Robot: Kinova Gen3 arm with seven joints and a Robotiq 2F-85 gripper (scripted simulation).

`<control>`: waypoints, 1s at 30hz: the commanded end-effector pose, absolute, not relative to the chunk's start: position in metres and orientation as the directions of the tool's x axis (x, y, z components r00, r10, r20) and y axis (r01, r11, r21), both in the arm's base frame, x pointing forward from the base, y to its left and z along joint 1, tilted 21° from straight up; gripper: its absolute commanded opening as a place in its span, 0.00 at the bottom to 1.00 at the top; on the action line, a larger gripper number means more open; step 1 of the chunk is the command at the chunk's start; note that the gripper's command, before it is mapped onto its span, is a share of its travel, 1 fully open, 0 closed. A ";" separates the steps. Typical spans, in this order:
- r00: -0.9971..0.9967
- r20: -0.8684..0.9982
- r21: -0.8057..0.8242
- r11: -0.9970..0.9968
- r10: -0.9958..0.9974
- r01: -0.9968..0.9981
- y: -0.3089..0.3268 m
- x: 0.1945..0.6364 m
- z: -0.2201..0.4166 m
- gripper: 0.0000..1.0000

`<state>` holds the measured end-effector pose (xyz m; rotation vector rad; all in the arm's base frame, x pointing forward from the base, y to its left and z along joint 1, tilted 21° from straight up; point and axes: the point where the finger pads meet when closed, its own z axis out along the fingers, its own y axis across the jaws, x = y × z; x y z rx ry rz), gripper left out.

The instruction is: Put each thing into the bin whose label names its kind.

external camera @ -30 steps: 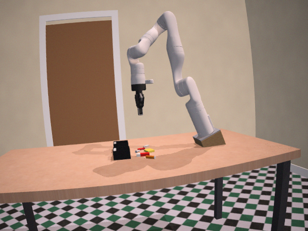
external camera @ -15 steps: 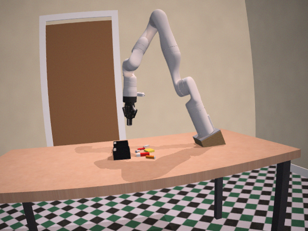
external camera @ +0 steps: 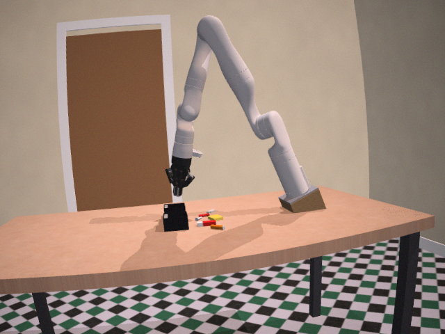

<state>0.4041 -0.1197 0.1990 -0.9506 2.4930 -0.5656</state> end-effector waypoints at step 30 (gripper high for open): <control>0.530 0.430 -0.268 -0.664 -0.731 -0.698 -0.133 0.401 0.191 0.09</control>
